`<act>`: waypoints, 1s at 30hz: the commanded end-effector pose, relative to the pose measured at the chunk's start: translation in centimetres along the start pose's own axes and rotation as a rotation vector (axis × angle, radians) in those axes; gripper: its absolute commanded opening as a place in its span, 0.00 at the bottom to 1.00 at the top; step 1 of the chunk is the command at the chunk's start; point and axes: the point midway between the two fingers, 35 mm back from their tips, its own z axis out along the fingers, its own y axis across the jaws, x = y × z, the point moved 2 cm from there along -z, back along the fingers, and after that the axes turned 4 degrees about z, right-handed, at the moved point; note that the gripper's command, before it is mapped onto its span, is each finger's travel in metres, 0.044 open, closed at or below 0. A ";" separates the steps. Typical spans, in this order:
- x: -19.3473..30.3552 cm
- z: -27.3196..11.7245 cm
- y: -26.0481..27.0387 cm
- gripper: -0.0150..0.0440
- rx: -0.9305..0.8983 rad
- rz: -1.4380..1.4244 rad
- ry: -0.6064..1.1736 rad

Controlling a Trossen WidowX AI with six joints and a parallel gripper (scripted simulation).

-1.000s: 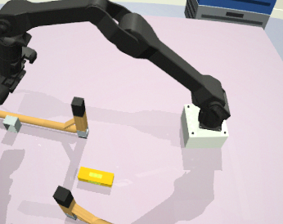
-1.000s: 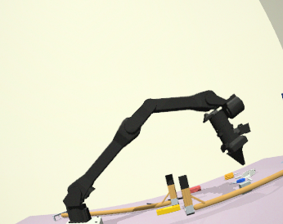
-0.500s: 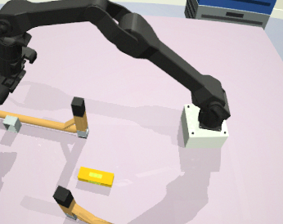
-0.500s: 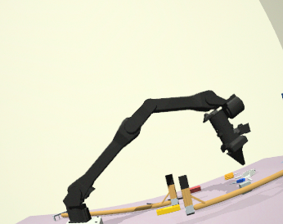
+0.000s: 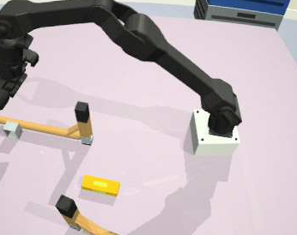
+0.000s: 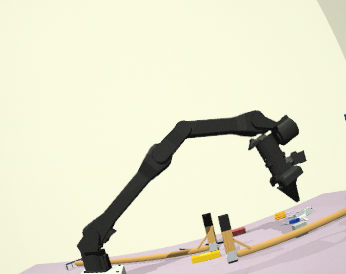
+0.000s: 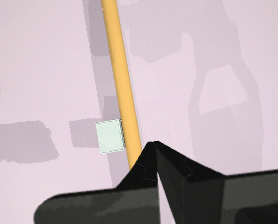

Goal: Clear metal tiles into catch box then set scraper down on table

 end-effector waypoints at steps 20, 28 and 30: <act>-0.2 -3.1 0.4 0.70 -0.012 -0.017 -0.063; -0.2 -6.1 0.7 1.00 -0.023 -0.033 -0.122; -0.2 -6.8 0.8 1.00 -0.026 -0.037 -0.137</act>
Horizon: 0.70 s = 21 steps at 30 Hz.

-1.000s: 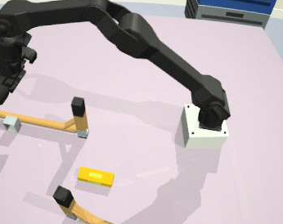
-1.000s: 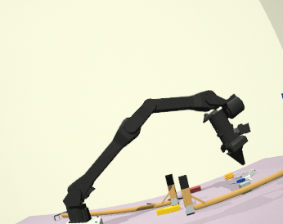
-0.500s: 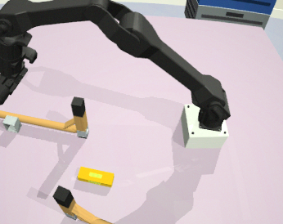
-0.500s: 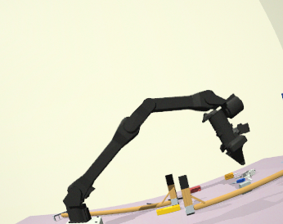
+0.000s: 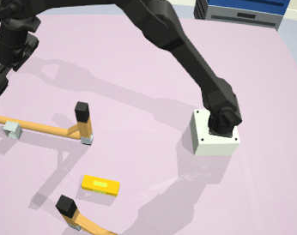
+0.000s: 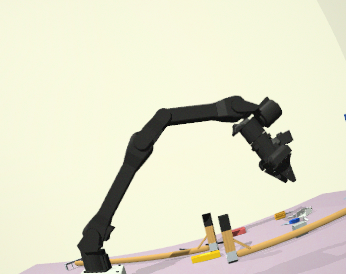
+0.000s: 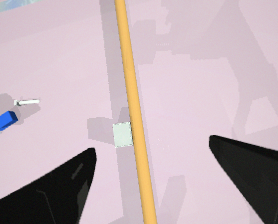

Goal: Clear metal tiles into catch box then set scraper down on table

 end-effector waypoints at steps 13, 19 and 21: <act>0.0 -5.4 0.5 1.00 -0.017 -0.032 -0.113; 0.2 -7.5 0.6 1.00 -0.026 -0.042 -0.158; 0.3 -8.1 0.6 1.00 -0.028 -0.045 -0.172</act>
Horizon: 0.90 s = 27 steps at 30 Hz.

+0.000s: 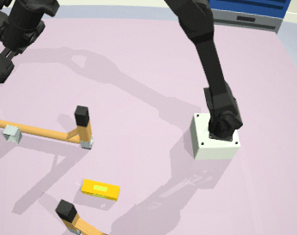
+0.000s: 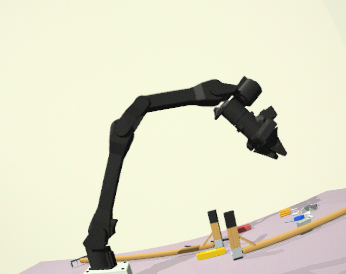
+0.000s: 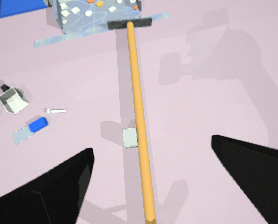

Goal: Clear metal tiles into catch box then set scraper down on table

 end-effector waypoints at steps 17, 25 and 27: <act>0.4 -6.5 0.3 1.00 -0.022 -0.033 -0.145; 1.0 -9.0 0.4 1.00 -0.034 -0.044 -0.203; 1.1 -9.6 0.4 1.00 -0.037 -0.047 -0.218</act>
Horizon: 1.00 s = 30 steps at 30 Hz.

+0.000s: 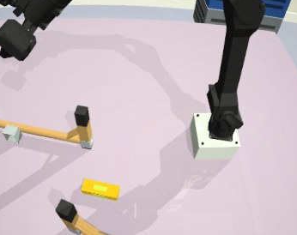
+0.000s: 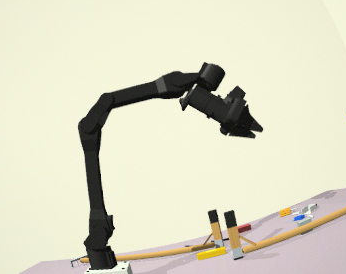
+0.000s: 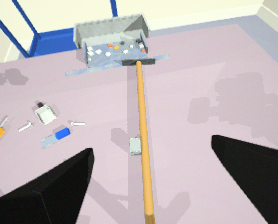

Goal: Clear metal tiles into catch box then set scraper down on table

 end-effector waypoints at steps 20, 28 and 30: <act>1.1 -6.9 0.2 1.00 -0.031 -0.028 -0.164; 1.9 -9.1 0.1 1.00 -0.043 -0.035 -0.222; 2.1 -9.6 0.1 1.00 -0.046 -0.036 -0.236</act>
